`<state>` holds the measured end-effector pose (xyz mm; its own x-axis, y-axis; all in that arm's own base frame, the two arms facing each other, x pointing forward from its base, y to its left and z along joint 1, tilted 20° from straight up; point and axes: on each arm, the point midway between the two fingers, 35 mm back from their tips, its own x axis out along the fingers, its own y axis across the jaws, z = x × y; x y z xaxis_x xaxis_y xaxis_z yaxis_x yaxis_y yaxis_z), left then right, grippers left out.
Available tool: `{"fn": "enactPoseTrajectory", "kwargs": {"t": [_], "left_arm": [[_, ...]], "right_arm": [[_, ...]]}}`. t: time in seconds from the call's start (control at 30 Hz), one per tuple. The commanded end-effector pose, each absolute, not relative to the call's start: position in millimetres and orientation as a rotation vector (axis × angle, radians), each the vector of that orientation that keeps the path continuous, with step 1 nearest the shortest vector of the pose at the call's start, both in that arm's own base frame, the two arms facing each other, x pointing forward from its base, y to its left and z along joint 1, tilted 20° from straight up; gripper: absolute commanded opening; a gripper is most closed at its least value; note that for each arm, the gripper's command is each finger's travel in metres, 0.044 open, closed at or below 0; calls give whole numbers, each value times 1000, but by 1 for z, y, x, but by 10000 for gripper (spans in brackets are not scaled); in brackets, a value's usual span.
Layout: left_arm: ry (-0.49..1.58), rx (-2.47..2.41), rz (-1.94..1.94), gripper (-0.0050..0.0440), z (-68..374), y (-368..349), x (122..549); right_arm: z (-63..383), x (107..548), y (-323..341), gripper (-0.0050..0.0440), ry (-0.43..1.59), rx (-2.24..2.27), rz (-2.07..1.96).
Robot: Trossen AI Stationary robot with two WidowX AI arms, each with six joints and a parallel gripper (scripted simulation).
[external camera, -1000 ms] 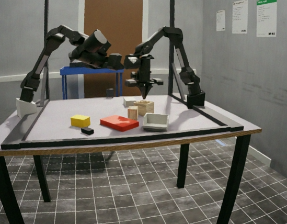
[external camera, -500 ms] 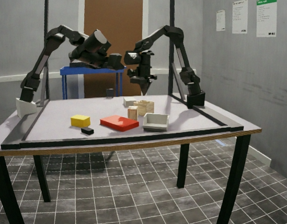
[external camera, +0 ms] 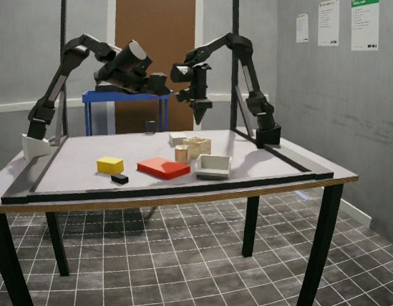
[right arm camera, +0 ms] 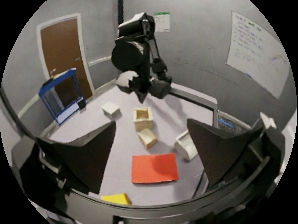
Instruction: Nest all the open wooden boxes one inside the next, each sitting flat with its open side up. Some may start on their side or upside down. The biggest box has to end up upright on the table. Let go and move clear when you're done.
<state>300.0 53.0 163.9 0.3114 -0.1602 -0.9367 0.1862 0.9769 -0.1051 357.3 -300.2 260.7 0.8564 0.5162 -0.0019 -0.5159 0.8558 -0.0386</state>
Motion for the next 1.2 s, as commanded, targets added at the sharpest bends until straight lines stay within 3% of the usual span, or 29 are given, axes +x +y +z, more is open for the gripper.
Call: {"fn": "enactPoseTrajectory", "kwargs": {"t": [0.0, 0.23, 0.27, 0.43, 0.5, 0.87, 1.17], "left_arm": [[1207, -102, -110, -50, 182, 54, 300], [1213, -130, -92, -50, 182, 55, 300], [1228, -131, -97, 24, 176, 54, 299], [1242, -126, -93, 144, 175, 58, 303], [1242, -126, -93, 144, 175, 58, 303], [1310, -16, -87, 400, 172, 88, 336], [1379, 95, -124, 400, 167, 105, 362]], "right_arm": [[270, 356, -301, 400, -17, -63, 540], [270, 356, -301, 400, -17, -63, 540], [270, 356, -301, 400, -17, -63, 540], [272, 358, -294, 400, 10, -49, 531], [272, 358, -294, 400, 10, -49, 531], [276, 365, -222, 400, 379, 76, 315], [260, 337, -158, 400, 657, 165, 138]]}}
